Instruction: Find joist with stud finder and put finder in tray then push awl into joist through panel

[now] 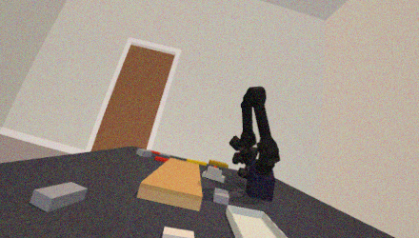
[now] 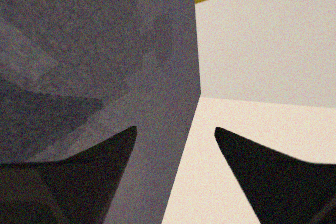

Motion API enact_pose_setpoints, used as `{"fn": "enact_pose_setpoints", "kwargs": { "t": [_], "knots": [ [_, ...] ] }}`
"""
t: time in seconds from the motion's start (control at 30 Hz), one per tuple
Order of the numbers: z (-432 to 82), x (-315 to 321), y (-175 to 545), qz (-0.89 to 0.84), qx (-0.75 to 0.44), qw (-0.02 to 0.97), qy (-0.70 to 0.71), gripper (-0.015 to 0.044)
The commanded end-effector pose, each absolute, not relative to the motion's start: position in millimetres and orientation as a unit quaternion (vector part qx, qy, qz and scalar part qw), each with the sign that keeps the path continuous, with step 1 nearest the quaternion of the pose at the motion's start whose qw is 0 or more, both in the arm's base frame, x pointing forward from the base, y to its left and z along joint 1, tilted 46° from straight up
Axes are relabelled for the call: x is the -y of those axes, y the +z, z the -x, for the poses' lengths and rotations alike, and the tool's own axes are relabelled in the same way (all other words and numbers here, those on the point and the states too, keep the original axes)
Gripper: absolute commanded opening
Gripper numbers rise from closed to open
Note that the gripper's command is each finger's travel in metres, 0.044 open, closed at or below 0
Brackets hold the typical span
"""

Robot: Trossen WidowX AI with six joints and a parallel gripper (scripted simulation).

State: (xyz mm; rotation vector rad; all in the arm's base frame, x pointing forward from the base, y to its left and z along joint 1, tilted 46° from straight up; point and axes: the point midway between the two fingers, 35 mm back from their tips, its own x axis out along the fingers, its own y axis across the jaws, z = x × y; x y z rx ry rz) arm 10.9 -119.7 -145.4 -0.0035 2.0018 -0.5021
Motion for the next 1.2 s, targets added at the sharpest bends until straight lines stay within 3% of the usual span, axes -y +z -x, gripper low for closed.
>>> {"fn": "enact_pose_setpoints", "kwargs": {
  "t": [0.0, 0.3, 0.67, 0.93, 1.17],
  "knots": [
    [-12, 120, -146, -0.004, -0.831, 0.514, -0.213, 0.0426],
    [-67, 114, -174, -0.295, -0.736, 0.447, -0.415, 0.0440],
    [-106, 113, -177, -0.424, -0.661, 0.352, -0.509, 0.0440],
    [-155, 96, -162, -0.554, -0.498, 0.068, -0.663, 0.0440],
    [-202, 80, -132, -0.526, -0.308, -0.221, -0.761, 0.0440]
  ]
}}
